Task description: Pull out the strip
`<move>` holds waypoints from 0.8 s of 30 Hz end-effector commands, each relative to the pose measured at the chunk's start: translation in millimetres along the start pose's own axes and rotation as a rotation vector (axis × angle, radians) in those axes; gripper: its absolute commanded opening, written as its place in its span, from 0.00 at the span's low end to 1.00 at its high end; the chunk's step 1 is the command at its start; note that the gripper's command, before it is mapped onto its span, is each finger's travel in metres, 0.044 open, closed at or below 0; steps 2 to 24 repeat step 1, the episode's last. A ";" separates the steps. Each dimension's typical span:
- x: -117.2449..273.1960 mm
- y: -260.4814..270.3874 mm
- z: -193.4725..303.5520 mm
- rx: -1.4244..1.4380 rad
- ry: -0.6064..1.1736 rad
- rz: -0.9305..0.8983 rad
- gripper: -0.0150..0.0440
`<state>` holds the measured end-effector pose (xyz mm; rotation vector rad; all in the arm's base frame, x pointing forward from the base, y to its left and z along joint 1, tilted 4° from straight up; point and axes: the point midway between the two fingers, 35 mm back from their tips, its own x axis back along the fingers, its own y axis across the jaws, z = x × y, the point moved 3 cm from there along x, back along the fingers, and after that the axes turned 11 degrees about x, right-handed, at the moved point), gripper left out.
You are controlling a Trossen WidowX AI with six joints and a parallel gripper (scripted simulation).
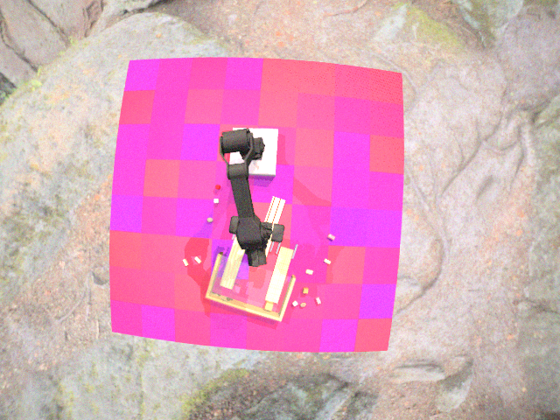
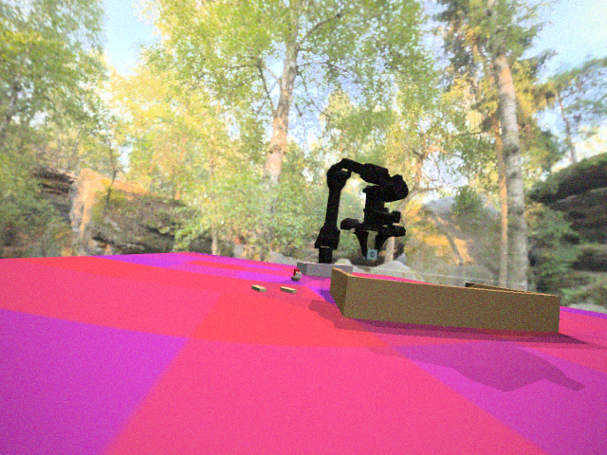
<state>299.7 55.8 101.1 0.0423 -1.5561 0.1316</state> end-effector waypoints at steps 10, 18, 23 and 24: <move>2.5 -0.4 -0.9 -0.005 -0.007 0.003 0.25; 2.5 -0.4 -0.9 -0.005 -0.007 0.003 0.25; 2.5 -0.4 -0.9 -0.005 -0.007 0.003 0.25; 2.5 -0.4 -0.9 -0.005 -0.007 0.003 0.25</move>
